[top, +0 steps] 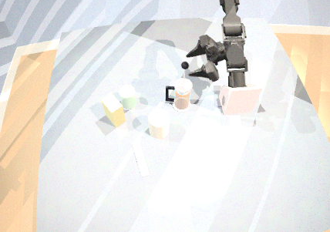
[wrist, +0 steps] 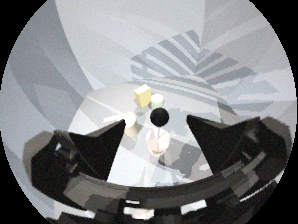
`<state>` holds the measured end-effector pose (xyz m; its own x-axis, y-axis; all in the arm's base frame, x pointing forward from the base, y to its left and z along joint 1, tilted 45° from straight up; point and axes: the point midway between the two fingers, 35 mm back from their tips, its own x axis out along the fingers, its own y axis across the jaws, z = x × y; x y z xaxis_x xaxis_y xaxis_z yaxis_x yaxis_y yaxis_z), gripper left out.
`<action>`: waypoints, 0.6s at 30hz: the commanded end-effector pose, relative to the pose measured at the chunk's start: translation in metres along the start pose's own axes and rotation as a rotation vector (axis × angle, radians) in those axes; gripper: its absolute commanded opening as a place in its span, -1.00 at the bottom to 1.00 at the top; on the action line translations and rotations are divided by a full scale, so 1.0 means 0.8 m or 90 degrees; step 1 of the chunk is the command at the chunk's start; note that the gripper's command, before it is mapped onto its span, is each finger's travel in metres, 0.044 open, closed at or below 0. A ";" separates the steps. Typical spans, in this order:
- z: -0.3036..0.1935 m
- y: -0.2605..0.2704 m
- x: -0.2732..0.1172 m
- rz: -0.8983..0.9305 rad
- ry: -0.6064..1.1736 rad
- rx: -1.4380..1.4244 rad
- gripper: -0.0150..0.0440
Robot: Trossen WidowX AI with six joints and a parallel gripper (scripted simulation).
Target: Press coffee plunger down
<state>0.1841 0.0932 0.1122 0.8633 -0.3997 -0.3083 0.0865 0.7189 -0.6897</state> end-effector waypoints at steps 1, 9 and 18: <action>0.002 -0.002 0.007 -0.004 -0.005 -0.001 1.00; 0.005 -0.007 0.018 -0.013 -0.010 -0.001 1.00; 0.005 -0.007 0.018 -0.013 -0.010 -0.001 0.29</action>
<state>0.1978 0.0858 0.1132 0.8674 -0.4050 -0.2893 0.1017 0.7132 -0.6936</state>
